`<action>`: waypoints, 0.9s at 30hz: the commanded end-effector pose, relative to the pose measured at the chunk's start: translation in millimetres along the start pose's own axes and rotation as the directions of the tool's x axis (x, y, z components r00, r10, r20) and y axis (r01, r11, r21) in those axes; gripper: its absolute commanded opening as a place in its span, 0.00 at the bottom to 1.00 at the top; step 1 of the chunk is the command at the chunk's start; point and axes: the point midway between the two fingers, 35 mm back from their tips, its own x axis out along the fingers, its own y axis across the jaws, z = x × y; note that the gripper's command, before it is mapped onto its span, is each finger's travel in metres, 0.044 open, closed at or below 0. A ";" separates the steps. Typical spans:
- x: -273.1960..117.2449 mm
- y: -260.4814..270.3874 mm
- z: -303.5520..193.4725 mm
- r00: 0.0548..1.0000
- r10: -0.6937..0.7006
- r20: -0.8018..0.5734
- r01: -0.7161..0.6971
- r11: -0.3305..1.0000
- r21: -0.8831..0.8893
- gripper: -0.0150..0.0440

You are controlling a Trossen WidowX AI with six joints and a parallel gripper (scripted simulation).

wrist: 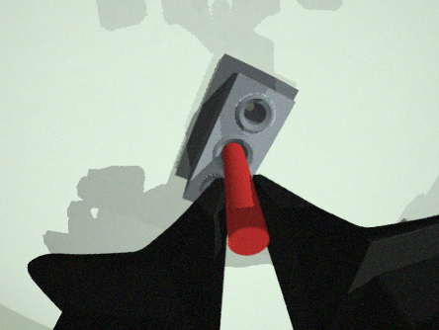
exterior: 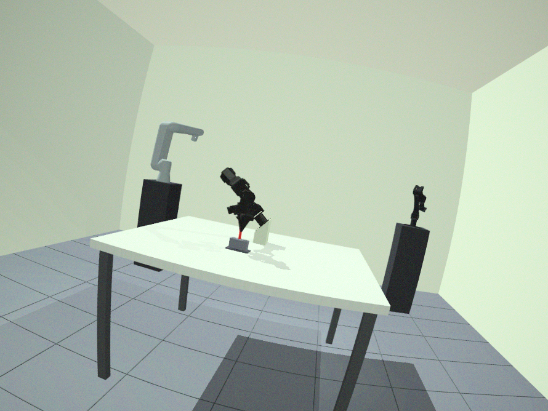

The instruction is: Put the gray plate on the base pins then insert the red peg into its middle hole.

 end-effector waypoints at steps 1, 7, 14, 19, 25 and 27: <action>1.2 -0.8 -1.3 1.000 -0.002 0.000 0.002 1.000 -0.003 0.25; 1.6 -0.6 -2.6 1.000 -0.002 0.000 0.002 1.000 -0.003 0.25; 0.7 -0.2 -1.7 1.000 0.000 0.000 0.000 1.000 -0.002 0.25; 0.7 -0.2 -1.7 1.000 0.000 0.000 0.000 1.000 -0.002 0.25; 0.7 -0.2 -1.7 1.000 0.000 0.000 0.000 1.000 -0.002 0.43; 0.7 -0.2 -1.7 1.000 0.000 0.000 0.000 1.000 -0.002 0.51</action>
